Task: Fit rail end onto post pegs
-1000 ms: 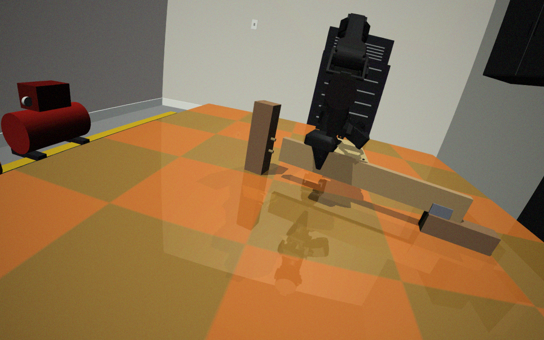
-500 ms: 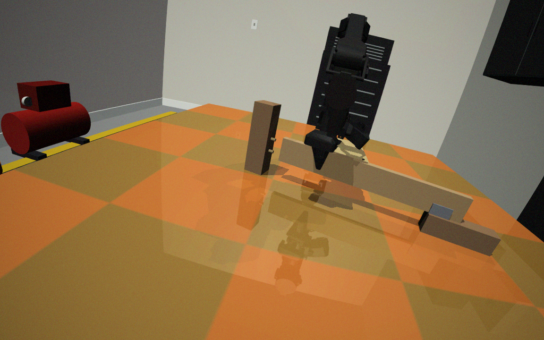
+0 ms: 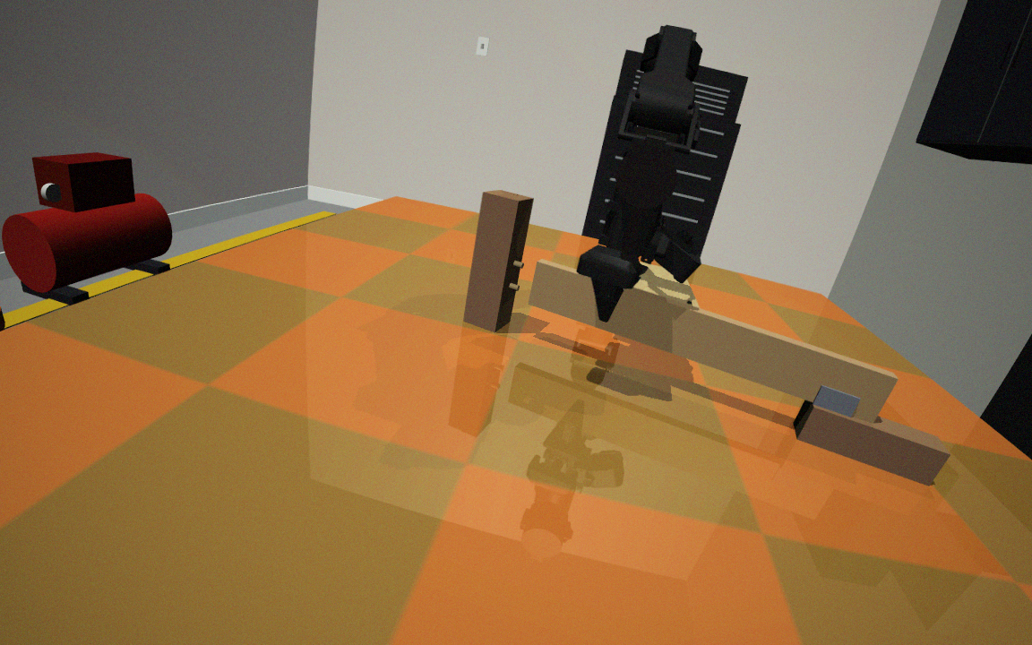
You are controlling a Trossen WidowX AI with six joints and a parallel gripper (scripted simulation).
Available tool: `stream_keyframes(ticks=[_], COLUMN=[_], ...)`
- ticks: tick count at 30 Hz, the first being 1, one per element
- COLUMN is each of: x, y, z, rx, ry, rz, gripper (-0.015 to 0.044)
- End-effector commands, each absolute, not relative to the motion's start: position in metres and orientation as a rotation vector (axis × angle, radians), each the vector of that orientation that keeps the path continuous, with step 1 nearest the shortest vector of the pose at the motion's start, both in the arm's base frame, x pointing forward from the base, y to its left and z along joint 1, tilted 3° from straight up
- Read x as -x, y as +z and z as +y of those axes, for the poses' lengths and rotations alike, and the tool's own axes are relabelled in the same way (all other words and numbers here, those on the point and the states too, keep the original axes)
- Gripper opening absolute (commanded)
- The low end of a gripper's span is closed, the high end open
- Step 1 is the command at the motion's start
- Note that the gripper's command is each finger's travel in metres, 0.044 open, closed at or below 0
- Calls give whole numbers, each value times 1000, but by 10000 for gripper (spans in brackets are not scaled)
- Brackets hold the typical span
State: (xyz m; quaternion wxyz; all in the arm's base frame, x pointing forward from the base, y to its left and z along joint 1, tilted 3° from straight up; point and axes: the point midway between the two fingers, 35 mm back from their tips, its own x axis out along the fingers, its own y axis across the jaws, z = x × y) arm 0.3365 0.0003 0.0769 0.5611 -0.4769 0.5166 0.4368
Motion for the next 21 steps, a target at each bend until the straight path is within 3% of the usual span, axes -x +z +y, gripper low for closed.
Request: stream_keyframes(ticks=[1, 21], x=[-337, -339], y=[80, 79], z=[2, 3], rx=[1122, 1122], ry=[1029, 1029], rz=[1212, 1212], gripper=[0, 0])
